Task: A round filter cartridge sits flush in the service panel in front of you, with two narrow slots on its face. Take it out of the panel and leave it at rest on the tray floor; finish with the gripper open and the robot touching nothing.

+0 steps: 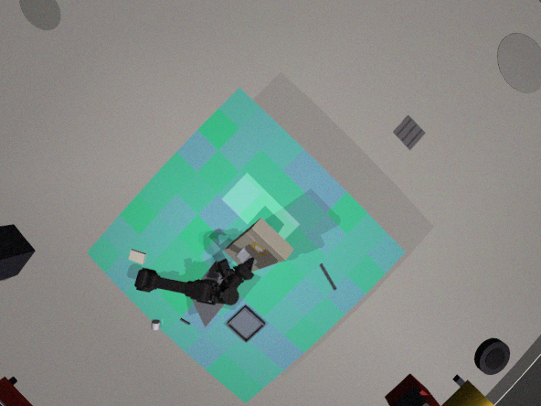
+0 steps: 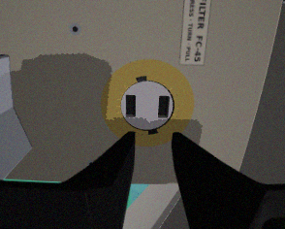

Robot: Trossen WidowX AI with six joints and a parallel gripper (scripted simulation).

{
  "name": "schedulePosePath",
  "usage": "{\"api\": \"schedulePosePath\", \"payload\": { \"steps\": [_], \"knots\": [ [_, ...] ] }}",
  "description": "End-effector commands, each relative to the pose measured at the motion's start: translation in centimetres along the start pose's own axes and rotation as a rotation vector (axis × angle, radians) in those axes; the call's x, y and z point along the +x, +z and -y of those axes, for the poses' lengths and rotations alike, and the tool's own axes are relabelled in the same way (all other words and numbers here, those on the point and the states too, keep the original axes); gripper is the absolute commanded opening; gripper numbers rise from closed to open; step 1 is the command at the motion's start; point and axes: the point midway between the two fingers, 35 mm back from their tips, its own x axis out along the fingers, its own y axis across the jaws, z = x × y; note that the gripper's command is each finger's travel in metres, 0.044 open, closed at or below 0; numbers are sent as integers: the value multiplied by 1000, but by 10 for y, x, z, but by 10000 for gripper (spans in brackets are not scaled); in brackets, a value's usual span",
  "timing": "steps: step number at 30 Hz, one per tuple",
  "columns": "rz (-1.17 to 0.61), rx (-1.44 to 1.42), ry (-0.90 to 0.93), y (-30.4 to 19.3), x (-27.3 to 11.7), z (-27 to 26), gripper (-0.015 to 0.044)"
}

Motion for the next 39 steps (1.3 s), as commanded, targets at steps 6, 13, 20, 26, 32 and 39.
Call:
{"api": "schedulePosePath", "payload": {
  "steps": [6,13,20,26,32,39],
  "knots": [
    [-5,5,6,-2,15,-2,111],
    [-4,5,5,-1,26,-2,111],
    [-3,5,3,0,37,-2,111],
    [0,6,0,1,46,-2,111],
    [0,6,0,0,46,-3,111],
    [0,6,0,0,46,-3,111]
  ]
}}
